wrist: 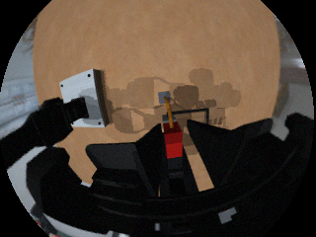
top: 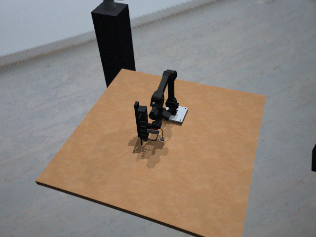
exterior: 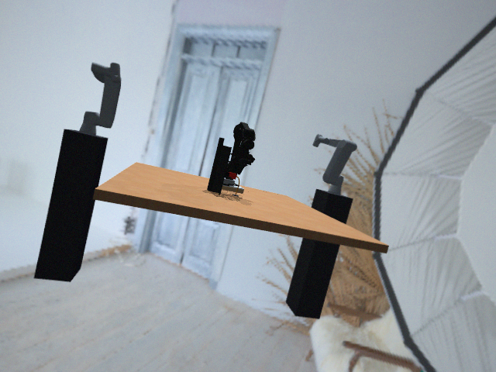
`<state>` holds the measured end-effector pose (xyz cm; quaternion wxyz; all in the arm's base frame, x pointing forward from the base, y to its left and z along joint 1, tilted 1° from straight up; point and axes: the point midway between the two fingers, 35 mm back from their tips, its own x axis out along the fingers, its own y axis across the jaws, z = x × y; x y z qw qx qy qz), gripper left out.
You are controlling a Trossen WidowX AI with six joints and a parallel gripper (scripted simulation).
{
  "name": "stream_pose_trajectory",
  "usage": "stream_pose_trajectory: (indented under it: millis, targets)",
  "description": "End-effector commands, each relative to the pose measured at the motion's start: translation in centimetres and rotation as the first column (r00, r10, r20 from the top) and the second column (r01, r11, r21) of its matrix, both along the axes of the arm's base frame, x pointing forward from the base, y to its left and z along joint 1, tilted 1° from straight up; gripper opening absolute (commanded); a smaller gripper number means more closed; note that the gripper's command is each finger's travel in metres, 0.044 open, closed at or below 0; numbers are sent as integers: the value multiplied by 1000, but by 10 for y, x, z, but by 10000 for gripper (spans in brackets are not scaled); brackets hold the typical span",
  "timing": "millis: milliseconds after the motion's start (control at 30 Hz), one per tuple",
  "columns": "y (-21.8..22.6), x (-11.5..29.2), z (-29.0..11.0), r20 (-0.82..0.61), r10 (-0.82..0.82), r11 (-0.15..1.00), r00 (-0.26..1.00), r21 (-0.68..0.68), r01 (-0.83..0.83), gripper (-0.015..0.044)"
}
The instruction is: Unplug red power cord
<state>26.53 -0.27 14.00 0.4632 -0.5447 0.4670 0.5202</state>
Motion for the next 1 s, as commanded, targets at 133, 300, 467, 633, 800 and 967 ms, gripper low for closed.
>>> stream_pose_trajectory:
  millis: [133, 300, 467, 633, 800, 967]
  targets:
    - [-14, 1, 0, -3, 2, 1000, 1000, 3, -2, 160]
    - [-22, 1, 1, -3, 2, 1000, 1000, 2, -2, 160]
    - [-24, 2, 0, -3, 2, 1000, 1000, 2, -2, 160]
    - [-24, 2, -6, -3, 2, 1000, 1000, 2, -2, 160]
    - [-24, 2, -11, -3, 2, 1000, 1000, 2, -2, 160]
    - [-24, 2, -11, -3, 2, 1000, 1000, 2, -2, 160]
